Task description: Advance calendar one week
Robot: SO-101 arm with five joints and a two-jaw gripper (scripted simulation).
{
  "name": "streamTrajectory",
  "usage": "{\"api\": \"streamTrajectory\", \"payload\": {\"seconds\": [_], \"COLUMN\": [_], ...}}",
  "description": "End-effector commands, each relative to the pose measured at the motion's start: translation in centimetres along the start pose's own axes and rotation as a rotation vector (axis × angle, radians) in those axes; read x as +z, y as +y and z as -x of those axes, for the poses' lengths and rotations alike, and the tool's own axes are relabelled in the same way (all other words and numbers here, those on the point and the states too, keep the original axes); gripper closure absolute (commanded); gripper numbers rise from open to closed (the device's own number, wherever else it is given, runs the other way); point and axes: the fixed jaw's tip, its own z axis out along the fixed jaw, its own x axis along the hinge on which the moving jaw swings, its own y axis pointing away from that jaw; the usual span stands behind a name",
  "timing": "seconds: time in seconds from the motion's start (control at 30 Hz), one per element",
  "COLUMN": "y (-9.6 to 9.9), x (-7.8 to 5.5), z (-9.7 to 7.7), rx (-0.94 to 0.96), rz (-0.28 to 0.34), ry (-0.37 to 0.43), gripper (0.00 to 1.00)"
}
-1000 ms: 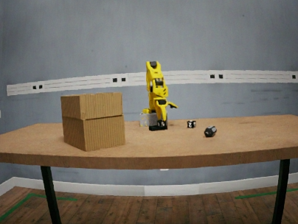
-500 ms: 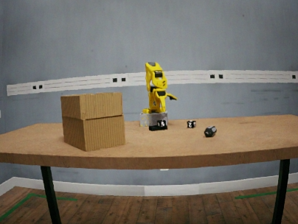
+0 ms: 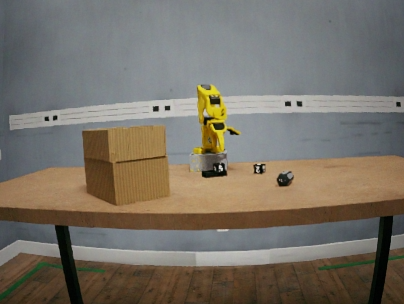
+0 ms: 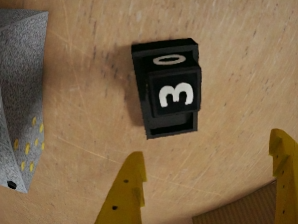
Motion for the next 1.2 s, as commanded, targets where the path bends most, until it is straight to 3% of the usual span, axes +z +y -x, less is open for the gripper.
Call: {"api": "streamTrajectory", "payload": {"seconds": [0.0,0.33,0.47,0.63,0.7,0.93,1.17], "y": [-0.1,-0.4,-1.0,-2.1,-2.1,-3.1,-3.4], "x": [-0.2,-0.5,-1.3,-2.9,-2.9,-5.2,-5.9], "z": [-0.2,-0.2,-0.3,-0.5,-0.5,-0.6,-0.7], "rx": [0.006,0.006,0.006,0.006,0.006,0.006,0.006], "rz": [-0.013,-0.041,-0.116,-0.26,-0.26,-0.447,-0.507], "ry": [0.0,0.005,0.016,0.038,0.038,0.066,0.075], "gripper": [0.64,0.64,0.64,0.65,0.65,0.65,0.65]}}
